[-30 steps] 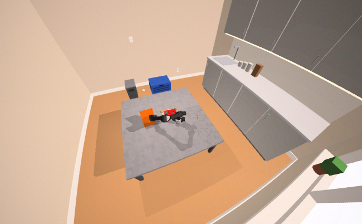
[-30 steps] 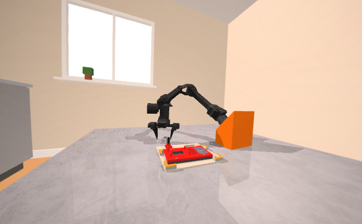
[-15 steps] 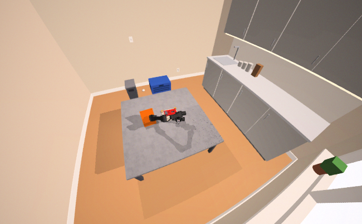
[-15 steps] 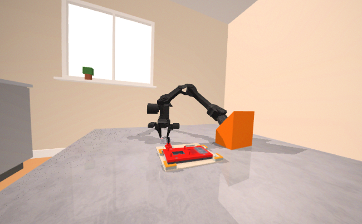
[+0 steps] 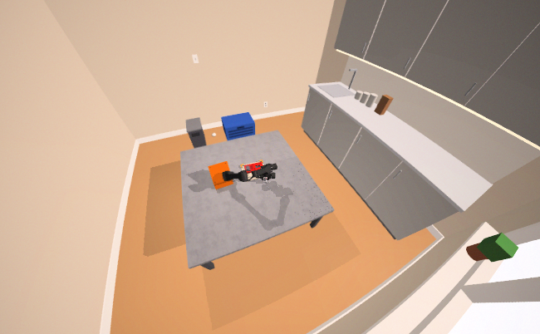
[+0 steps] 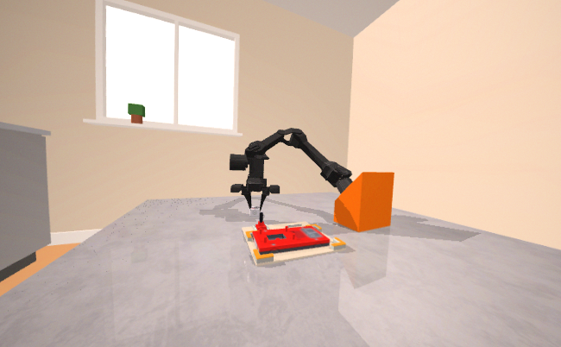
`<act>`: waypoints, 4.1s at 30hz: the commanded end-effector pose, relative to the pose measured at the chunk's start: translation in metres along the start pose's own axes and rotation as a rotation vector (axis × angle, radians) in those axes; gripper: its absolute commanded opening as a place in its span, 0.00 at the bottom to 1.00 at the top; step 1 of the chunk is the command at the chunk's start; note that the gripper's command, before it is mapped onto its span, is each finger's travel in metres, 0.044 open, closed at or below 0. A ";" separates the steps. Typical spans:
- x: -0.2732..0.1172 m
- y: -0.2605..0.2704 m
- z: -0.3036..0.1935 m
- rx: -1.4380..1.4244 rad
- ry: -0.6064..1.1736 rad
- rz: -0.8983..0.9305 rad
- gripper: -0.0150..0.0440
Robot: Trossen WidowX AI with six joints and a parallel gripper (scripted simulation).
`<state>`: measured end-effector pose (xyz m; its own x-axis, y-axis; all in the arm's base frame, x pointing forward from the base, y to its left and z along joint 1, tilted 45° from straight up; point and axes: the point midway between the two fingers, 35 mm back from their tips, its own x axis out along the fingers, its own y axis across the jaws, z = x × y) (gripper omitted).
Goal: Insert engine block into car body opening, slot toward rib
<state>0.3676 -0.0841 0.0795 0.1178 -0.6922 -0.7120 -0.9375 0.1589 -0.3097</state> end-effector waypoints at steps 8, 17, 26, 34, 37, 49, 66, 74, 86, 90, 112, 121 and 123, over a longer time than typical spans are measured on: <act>-0.034 -0.008 0.000 0.024 -0.005 -0.004 0.25; -0.062 -0.009 -0.003 0.035 0.001 -0.001 0.25; -0.090 -0.008 -0.008 0.047 0.008 0.000 0.25; -0.099 -0.007 -0.006 0.074 0.011 0.000 0.25; -0.097 -0.006 0.004 0.120 0.009 0.000 0.25; -0.085 0.000 0.041 0.306 0.004 0.001 0.25; -0.069 0.017 0.092 0.571 0.000 0.003 0.25; -0.060 0.027 0.115 0.699 0.000 0.004 0.25; -0.047 0.044 0.148 0.896 0.000 0.003 0.25; -0.043 0.051 0.158 0.961 0.001 0.003 0.25; -0.020 0.087 0.200 1.280 0.006 -0.002 0.34; -0.020 0.087 0.200 1.292 0.006 -0.002 0.52; -0.020 0.087 0.200 1.285 0.006 -0.002 0.52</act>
<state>0.3494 0.0842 -0.0587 0.1145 -0.6973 -0.7076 0.0540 0.7156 -0.6964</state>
